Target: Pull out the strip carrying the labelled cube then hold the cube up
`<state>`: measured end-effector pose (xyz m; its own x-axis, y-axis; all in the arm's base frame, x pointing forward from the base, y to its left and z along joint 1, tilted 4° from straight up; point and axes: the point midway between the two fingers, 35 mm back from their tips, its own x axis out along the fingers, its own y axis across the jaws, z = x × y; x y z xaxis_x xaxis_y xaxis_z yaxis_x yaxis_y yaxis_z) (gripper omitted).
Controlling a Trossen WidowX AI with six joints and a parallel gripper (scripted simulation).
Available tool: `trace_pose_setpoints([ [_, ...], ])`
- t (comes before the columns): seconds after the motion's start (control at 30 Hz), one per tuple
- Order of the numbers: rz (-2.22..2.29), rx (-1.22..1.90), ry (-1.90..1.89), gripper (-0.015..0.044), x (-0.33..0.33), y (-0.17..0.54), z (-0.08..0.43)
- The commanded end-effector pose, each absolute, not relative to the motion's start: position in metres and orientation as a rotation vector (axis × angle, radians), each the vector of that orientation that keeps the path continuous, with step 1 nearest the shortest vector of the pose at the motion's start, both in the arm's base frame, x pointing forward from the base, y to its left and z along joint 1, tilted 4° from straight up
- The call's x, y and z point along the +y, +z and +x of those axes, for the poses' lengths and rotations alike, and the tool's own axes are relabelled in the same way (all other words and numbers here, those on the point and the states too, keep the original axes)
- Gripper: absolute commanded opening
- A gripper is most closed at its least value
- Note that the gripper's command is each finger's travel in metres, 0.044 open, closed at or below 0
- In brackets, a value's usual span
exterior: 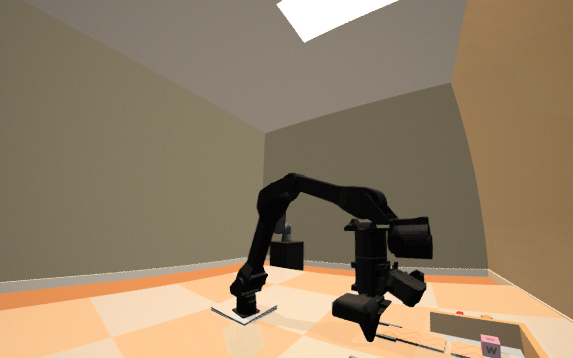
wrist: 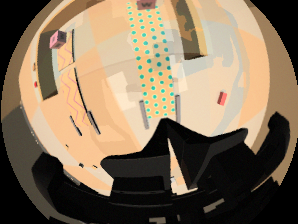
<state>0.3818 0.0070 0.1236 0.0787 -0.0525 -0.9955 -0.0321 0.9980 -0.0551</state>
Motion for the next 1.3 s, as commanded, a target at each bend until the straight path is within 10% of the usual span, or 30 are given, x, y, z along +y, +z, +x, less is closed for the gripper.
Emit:
trace_pose_setpoints([
  [0.0,-0.071,1.485,-0.006,0.0,0.008,0.122,0.384],
  [1.27,-0.071,1.485,-0.007,0.0,0.001,0.061,0.387],
])
